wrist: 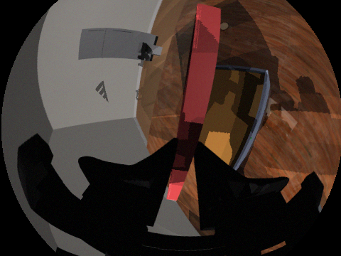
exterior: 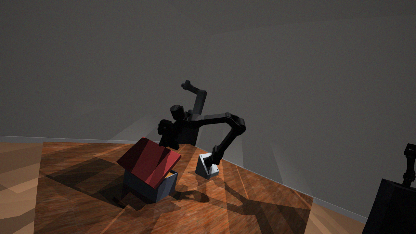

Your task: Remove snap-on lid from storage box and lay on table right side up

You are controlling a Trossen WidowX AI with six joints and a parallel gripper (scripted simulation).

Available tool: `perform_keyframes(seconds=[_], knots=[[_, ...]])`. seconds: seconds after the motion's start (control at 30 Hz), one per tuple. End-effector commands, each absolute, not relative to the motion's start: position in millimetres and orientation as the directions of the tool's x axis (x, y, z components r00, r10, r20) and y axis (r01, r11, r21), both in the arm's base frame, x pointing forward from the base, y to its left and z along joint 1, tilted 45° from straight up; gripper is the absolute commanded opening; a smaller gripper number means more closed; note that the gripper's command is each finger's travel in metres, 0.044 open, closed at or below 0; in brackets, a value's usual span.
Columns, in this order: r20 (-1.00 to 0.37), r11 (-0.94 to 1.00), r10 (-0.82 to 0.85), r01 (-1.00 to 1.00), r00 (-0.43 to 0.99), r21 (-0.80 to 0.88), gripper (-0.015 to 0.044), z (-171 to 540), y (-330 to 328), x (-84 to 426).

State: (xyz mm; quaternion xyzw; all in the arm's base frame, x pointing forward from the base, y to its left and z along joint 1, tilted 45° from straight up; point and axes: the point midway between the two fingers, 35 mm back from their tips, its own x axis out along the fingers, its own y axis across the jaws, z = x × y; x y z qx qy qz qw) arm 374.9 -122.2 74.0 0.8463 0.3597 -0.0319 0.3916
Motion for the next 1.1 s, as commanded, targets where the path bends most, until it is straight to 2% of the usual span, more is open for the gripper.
perform_keyframes(seconds=[0.0,1.07], knots=[[-0.330,-0.431,0.581,0.626,0.744,0.650,0.0000,80,-128,376],[-0.331,-0.431,0.581,0.626,0.743,0.650,0.0000,106,-142,372]])
